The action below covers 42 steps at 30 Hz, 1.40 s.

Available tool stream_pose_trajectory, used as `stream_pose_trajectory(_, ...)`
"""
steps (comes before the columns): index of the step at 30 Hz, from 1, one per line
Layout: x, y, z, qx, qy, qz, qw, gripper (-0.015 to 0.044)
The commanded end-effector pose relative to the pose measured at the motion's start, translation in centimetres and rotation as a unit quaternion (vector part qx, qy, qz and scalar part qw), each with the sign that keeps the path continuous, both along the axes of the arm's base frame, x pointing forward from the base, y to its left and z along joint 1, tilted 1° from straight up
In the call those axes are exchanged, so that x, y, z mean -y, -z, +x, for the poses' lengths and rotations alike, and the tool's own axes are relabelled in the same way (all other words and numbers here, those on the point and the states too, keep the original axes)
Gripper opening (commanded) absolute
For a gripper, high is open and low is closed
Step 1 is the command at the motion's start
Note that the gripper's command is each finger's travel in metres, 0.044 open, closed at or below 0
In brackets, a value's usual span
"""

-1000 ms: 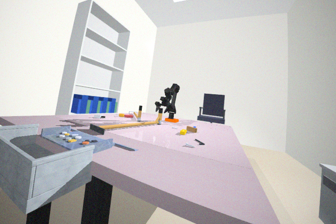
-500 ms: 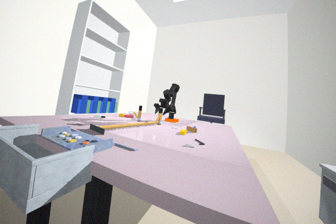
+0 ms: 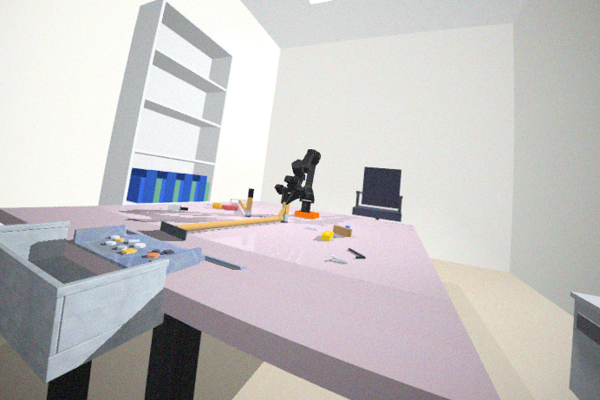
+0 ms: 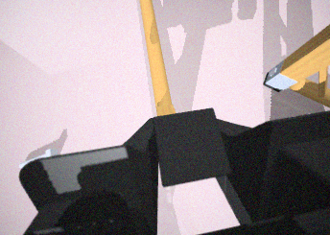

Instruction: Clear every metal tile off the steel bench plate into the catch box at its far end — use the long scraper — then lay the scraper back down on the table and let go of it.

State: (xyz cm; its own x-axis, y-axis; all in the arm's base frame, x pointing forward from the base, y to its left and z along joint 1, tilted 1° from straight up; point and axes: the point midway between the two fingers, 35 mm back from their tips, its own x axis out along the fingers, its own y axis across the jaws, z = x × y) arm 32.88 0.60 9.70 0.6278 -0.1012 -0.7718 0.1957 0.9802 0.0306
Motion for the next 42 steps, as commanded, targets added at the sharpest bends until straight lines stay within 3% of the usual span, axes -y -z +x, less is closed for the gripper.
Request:
stream_pose_trajectory(1,0.0,0.0,0.0,-0.001,0.000,0.000,1.000,0.0059)
stream_pose_trajectory(4,0.0,-0.1,0.0,0.000,0.000,0.000,1.000,0.0000)
stream_pose_trajectory(42,-3.9,-0.4,0.6,0.001,-0.039,0.001,0.999,0.0000)
